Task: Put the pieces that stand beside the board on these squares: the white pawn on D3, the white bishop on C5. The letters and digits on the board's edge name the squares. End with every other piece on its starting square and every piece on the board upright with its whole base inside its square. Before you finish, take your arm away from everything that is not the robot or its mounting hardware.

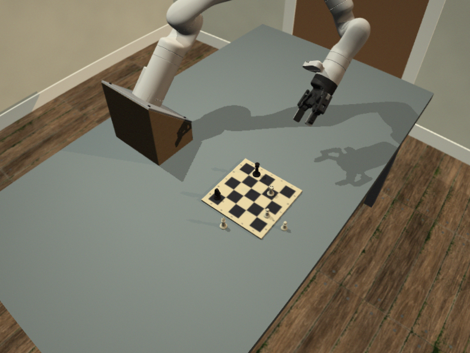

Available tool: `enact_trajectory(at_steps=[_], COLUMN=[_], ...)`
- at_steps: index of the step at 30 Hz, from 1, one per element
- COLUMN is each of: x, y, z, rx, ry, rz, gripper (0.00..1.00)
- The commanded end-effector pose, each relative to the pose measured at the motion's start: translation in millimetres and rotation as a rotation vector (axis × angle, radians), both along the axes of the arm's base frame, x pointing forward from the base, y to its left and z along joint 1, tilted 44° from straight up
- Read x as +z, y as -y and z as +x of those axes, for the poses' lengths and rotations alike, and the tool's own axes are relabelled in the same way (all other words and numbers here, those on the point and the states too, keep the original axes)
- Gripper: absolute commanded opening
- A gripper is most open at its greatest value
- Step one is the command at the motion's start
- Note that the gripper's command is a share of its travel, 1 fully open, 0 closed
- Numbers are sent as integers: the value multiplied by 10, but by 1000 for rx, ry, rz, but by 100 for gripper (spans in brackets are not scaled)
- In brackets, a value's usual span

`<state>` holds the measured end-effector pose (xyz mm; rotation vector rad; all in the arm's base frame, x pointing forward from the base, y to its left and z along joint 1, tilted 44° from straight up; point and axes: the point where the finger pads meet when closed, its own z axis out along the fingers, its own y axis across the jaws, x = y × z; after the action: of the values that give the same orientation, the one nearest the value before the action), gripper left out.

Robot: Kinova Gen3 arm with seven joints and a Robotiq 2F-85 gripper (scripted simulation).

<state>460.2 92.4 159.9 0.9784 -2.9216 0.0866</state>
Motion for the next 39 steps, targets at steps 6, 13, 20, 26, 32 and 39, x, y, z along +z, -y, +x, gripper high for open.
enact_trajectory(at_steps=[6, 13, 20, 26, 32, 39], x=[-62, -62, -120, -148, -174, -200], y=[-146, -146, -289, -356, -422, -486], z=[-3, -3, -8, -11, -16, -21], rx=[85, 85, 176, 219, 260, 300], ry=[-10, -10, -18, -22, -26, -30], rz=[-4, -4, -8, -10, -12, -14], gripper=[100, 100, 100, 100, 100, 100])
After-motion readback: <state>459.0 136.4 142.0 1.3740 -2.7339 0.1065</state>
